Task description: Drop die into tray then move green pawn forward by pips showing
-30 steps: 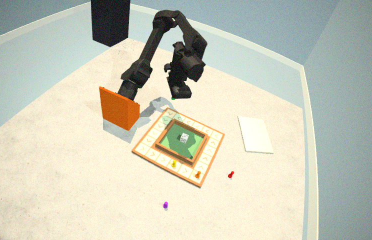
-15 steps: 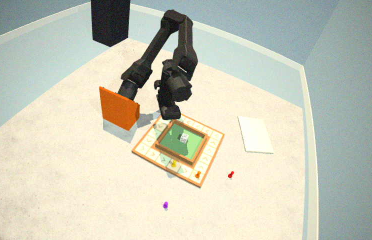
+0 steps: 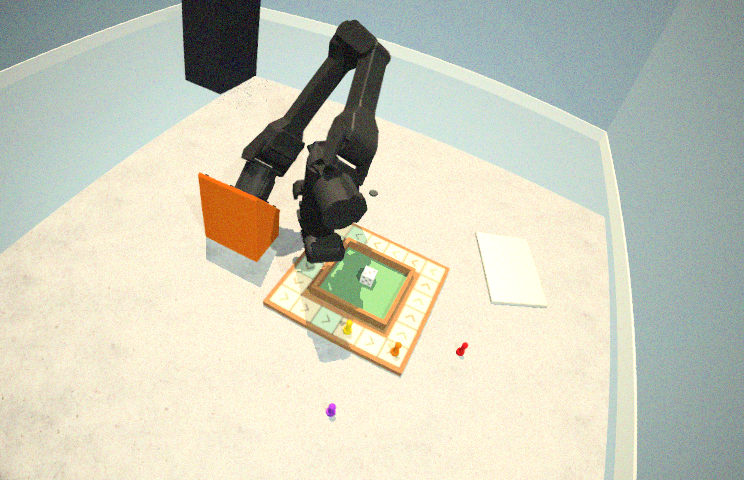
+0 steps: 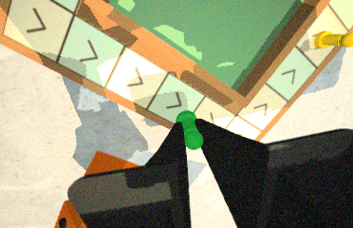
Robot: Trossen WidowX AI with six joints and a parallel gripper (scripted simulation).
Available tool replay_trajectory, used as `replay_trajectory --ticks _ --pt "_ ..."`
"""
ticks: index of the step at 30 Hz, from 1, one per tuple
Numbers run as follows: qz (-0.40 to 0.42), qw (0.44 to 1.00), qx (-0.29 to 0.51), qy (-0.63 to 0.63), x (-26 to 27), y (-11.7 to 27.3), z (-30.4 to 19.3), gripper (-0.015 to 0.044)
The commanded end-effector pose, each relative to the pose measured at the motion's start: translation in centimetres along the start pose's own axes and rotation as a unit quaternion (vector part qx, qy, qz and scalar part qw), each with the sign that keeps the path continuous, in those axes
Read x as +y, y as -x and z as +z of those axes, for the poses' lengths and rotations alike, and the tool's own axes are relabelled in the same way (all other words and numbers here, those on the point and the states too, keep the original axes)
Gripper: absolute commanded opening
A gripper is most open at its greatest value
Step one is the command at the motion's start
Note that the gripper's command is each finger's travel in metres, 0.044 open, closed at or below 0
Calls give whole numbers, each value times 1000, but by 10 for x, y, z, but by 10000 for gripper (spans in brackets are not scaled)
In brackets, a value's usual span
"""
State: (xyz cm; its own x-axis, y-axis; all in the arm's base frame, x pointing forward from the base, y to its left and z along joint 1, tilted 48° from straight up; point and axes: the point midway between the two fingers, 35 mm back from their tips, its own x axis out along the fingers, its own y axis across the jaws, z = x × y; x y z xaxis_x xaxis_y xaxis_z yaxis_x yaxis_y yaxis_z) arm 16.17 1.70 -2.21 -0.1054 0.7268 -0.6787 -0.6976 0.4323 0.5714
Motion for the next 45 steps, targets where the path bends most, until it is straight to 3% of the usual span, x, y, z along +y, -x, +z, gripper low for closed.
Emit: replay_trajectory --ticks 1,22,32,36,39,43,45 --pt "5 1000 0 -3 2 -15 -1 0" --pt "6 1000 -1 -3 4 -48 -1 0" --pt "3 1000 0 0 1 -41 0 263" --pt "4 1000 0 -3 0 -2 0 368" --pt "5 1000 0 -3 1 7 -1 440" --pt "5 1000 0 -11 0 13 0 440" --pt "4 997 1 -76 0 28 4 440"
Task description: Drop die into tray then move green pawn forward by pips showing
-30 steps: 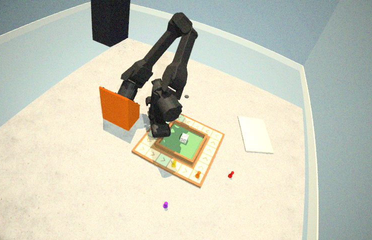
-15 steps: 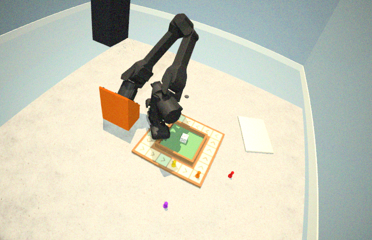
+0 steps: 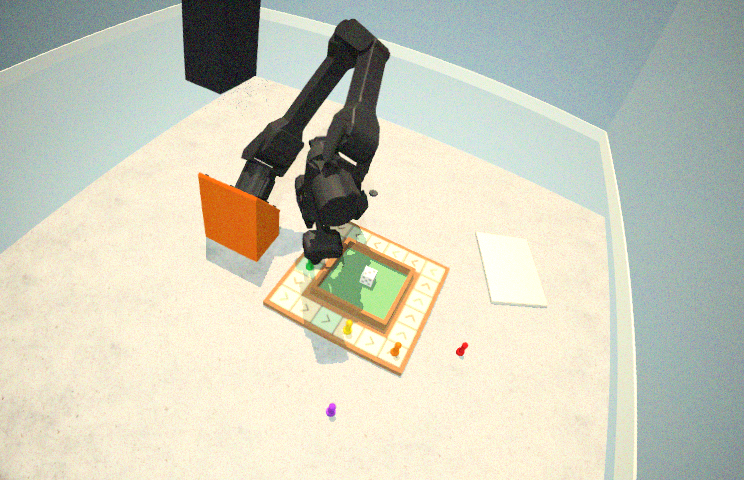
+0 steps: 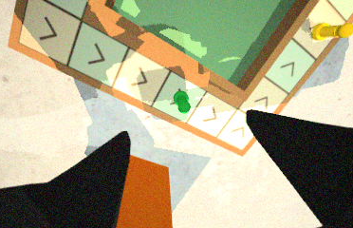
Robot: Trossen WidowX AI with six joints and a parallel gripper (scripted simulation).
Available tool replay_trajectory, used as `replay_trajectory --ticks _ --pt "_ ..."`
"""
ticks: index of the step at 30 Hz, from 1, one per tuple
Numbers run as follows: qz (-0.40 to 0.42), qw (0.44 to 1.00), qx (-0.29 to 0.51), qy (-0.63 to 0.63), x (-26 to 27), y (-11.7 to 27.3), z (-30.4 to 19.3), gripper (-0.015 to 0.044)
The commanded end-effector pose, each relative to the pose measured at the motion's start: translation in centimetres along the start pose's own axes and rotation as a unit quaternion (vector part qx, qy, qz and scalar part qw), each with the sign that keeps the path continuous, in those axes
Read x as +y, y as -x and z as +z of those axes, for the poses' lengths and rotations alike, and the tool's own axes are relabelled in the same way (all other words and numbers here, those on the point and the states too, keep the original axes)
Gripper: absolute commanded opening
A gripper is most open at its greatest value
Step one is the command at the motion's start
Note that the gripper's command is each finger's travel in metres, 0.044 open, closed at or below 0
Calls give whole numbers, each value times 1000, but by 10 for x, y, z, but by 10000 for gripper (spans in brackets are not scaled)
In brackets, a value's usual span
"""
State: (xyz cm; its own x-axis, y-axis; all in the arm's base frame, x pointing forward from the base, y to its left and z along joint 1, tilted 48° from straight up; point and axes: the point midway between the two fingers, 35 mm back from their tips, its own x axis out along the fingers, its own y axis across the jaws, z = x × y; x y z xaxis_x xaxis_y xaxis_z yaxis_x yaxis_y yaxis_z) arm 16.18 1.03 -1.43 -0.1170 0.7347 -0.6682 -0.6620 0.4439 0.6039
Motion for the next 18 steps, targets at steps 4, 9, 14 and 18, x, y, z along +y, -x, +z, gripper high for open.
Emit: replay_trajectory --ticks 4,9,14,18 --pt "-4 968 0 -253 9 68 16 440" --pt "-4 959 0 -284 12 76 18 440" --pt "-7 968 -4 -252 9 70 17 440" --pt "-7 968 -4 -252 9 70 17 440"
